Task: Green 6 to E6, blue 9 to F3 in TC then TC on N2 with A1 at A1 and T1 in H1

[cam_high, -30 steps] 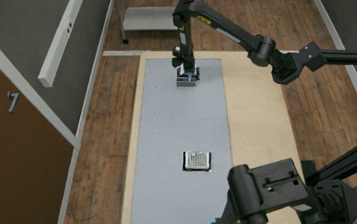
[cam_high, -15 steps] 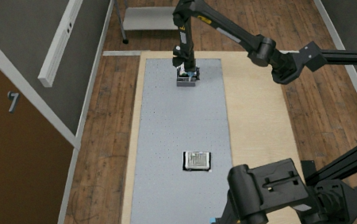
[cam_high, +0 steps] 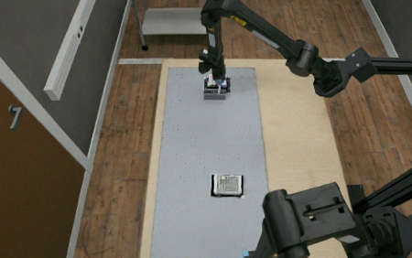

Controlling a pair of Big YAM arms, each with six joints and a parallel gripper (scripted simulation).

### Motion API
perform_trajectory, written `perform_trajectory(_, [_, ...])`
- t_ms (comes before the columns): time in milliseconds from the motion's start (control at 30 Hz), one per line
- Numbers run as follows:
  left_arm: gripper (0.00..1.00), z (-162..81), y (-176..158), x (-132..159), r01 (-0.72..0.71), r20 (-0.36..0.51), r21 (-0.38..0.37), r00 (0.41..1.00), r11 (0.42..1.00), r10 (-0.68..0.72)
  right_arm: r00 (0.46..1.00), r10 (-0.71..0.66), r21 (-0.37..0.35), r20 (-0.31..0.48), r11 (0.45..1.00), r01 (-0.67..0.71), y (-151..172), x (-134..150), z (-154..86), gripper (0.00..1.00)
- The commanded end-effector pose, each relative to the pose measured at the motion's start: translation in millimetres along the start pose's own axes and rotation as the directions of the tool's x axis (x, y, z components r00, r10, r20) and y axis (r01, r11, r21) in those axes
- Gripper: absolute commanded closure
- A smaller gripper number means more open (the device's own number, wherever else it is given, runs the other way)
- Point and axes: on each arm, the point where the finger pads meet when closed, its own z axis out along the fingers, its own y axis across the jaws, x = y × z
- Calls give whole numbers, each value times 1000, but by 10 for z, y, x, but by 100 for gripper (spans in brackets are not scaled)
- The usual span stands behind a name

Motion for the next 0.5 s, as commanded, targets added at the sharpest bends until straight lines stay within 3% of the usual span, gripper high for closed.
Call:
perform_trajectory(0, [0, -5, -2, -1, -4, 2, 1, 1000, 1000, 4, 1000, -13, 4, 7, 1000, 13, -8, -33, -146, 76])
perform_trajectory(467, [0, -5, -2, -1, -4, 2, 1, 1000, 1000, 4, 1000, -10, 9, 6, 1000, 10, -34, -1, -354, 76])
